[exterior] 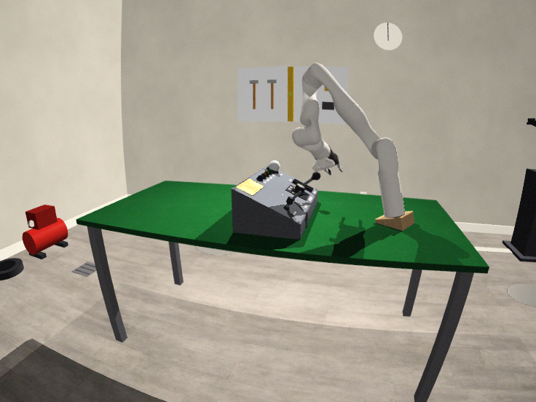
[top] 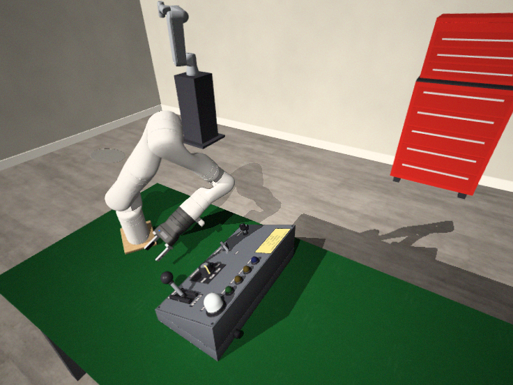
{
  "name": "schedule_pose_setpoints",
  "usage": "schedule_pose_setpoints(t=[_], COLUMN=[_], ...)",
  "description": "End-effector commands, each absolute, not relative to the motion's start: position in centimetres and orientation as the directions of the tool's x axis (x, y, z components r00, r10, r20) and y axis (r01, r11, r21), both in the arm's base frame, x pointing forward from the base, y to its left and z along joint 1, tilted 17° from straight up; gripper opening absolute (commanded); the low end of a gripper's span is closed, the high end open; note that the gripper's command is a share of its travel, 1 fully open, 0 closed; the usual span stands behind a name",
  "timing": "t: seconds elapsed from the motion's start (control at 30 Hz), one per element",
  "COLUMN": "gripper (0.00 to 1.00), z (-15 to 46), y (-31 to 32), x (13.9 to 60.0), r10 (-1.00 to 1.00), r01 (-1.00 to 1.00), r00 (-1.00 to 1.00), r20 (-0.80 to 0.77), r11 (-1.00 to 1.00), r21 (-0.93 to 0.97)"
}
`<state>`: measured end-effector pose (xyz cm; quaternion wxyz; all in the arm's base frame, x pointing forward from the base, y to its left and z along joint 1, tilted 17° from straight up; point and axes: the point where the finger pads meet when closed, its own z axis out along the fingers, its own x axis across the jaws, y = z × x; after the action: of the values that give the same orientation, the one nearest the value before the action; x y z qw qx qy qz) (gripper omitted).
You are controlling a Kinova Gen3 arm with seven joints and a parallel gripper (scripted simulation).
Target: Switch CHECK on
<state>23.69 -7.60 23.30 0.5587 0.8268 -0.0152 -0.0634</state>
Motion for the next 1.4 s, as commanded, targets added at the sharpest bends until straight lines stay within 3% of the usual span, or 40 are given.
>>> schedule_pose_setpoints(t=[0.0,0.17,0.23,0.63,1.17,1.37], gripper=[1.0,1.0,1.0,1.0,1.0,1.0], z=[24.2,24.2,24.2,24.2,24.2,24.1], y=[-5.2,-1.1,-1.1,6.9,13.2,14.2], x=[24.7,25.2,25.2,26.0,26.6,26.8], r10=[-0.181,-0.362,-0.362,-0.716,-0.92,-0.941], r01=[-0.143,-0.41,-0.41,-0.809,-0.925,-0.923], r00=[0.981,0.903,0.903,0.587,0.261,0.202], r20=[0.063,0.23,0.23,0.377,0.294,0.272], r11=[-0.474,-0.57,-0.57,-0.541,-0.325,-0.276], r21=[0.869,0.712,0.712,0.232,-0.198,-0.268])
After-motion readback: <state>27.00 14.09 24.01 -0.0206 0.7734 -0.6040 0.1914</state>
